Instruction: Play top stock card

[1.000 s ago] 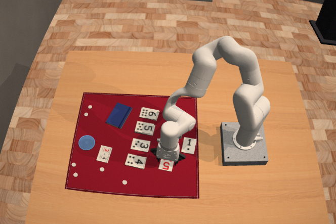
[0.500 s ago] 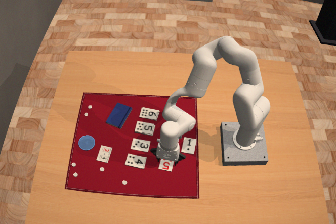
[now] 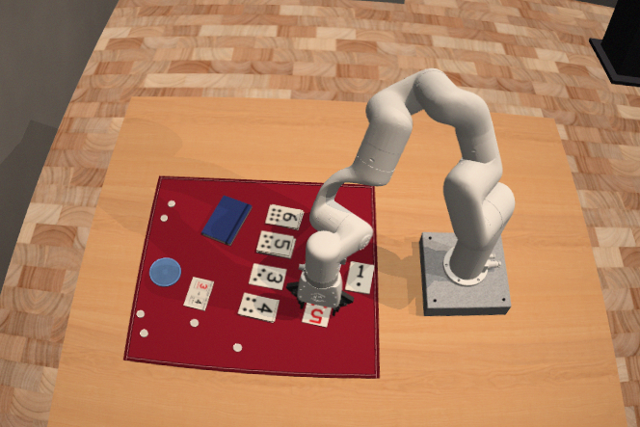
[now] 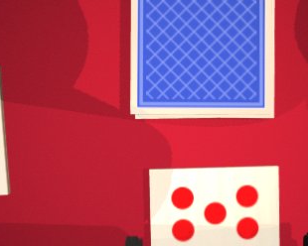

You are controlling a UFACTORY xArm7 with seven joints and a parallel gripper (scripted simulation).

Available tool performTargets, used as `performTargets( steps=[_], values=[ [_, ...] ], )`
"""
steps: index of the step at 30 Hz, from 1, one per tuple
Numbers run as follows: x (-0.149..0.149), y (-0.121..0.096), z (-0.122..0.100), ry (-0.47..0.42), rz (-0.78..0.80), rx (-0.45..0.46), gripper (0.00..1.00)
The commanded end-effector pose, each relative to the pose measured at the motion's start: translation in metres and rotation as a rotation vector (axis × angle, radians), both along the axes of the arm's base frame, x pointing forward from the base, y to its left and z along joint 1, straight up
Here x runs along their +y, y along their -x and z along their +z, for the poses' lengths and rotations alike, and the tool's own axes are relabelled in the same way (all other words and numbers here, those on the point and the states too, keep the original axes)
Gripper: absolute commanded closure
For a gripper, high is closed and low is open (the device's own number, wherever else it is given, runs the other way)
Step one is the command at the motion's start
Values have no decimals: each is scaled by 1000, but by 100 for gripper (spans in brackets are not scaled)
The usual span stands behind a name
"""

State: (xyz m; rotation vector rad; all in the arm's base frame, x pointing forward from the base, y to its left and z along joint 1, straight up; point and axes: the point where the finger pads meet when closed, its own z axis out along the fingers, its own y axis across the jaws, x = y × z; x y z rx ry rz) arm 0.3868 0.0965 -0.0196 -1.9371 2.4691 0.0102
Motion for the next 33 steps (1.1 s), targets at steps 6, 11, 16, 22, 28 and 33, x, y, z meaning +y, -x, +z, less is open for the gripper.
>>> performTargets(
  steps=[6, 11, 16, 22, 28, 33],
  values=[
    [0, -2, -2, 0, 0, -3, 13],
    [1, -2, -5, 0, 0, -3, 13],
    [1, -3, -6, 0, 0, -3, 13],
    [1, -3, -7, 0, 0, -3, 13],
    [1, -3, -7, 0, 0, -3, 13],
    [1, -3, -7, 0, 0, -3, 13]
  ],
)
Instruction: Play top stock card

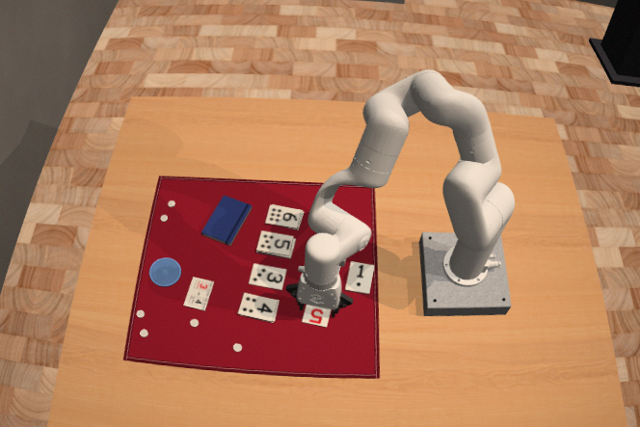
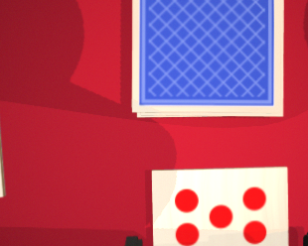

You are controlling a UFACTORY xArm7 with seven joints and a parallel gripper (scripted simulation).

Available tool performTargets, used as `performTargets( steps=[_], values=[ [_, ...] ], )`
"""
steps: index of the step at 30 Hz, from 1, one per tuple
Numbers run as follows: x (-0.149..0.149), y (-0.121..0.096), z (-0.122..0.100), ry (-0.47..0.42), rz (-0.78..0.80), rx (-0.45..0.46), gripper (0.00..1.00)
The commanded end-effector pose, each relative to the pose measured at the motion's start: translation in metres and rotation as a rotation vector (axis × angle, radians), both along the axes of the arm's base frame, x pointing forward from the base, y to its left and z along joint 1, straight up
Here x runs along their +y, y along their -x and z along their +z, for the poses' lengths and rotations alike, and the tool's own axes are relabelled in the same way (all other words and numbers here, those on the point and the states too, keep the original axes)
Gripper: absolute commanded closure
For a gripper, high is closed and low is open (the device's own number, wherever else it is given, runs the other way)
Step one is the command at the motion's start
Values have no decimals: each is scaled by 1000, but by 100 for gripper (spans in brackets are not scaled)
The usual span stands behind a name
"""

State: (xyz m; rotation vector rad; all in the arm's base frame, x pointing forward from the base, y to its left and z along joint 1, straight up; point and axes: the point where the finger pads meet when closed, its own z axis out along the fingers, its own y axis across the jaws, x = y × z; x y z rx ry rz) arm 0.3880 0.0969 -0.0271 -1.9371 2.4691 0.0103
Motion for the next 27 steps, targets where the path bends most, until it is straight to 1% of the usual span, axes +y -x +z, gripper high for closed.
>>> performTargets(
  steps=[1, 27],
  values=[
    [0, -1, 1, 0, 0, -3, 13],
    [0, -1, -2, 0, 0, -3, 13]
  ],
)
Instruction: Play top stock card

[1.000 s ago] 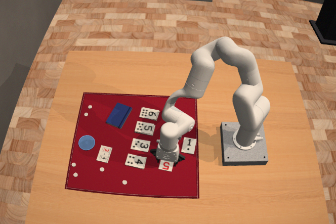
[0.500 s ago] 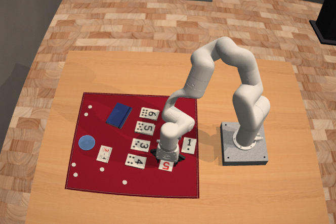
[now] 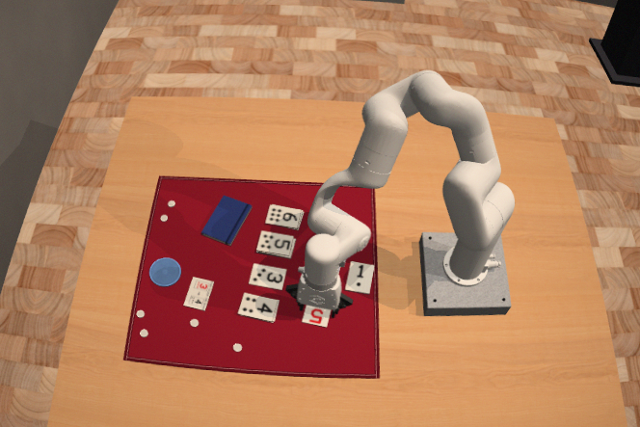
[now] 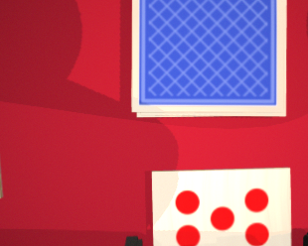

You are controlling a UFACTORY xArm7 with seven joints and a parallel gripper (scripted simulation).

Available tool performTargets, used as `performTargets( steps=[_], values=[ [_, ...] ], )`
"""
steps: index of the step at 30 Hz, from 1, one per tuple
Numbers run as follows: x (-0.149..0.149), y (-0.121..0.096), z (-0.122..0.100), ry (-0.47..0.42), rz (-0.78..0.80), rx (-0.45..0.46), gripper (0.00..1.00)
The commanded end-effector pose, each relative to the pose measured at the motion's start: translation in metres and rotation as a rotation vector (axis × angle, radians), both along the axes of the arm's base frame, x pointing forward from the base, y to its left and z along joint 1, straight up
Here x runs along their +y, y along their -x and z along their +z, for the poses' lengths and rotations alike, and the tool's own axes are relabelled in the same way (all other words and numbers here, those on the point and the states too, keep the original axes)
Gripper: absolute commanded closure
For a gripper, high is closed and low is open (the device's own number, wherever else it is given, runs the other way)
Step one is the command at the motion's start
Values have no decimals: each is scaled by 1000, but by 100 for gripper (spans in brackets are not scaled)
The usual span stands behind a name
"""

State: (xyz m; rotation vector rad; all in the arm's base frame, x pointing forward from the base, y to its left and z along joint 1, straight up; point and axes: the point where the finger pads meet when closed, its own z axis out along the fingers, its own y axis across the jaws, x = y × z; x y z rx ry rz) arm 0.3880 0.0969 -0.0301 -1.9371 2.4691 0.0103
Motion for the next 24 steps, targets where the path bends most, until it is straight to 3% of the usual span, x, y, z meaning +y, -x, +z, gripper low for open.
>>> performTargets(
  steps=[1, 8, 9, 24],
  values=[
    [0, -1, 1, 0, 0, -3, 13],
    [0, -1, 1, 0, 0, -3, 13],
    [0, -1, 1, 0, 0, -3, 26],
    [0, -1, 1, 0, 0, -3, 26]
  ],
)
